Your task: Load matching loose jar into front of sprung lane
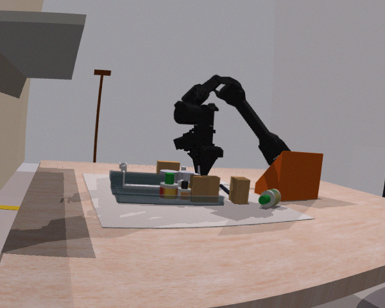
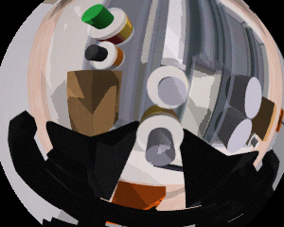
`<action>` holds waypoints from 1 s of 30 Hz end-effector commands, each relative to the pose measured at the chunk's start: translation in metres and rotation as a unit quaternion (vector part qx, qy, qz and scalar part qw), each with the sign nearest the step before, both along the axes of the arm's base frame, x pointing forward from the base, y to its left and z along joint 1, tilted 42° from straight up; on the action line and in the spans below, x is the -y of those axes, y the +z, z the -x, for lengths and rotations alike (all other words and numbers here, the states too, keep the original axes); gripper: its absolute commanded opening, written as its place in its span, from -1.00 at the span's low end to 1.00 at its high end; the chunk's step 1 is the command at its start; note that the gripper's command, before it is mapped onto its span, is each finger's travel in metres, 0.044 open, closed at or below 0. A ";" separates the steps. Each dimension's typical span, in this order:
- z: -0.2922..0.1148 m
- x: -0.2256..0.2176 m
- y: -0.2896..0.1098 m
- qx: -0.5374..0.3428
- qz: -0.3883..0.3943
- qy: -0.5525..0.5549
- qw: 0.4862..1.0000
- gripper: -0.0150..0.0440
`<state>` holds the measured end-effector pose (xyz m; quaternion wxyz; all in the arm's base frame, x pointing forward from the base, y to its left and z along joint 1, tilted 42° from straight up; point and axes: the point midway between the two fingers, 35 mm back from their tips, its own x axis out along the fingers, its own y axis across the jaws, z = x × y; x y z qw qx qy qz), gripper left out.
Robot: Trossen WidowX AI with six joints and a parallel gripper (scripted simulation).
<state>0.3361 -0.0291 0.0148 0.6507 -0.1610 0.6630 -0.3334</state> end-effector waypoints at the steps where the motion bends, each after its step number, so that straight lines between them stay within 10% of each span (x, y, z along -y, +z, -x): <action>1: -0.005 0.006 -0.001 0.012 0.007 0.000 1.000 -0.49; 30: -0.002 0.014 -0.009 0.012 0.007 0.000 1.000 -0.49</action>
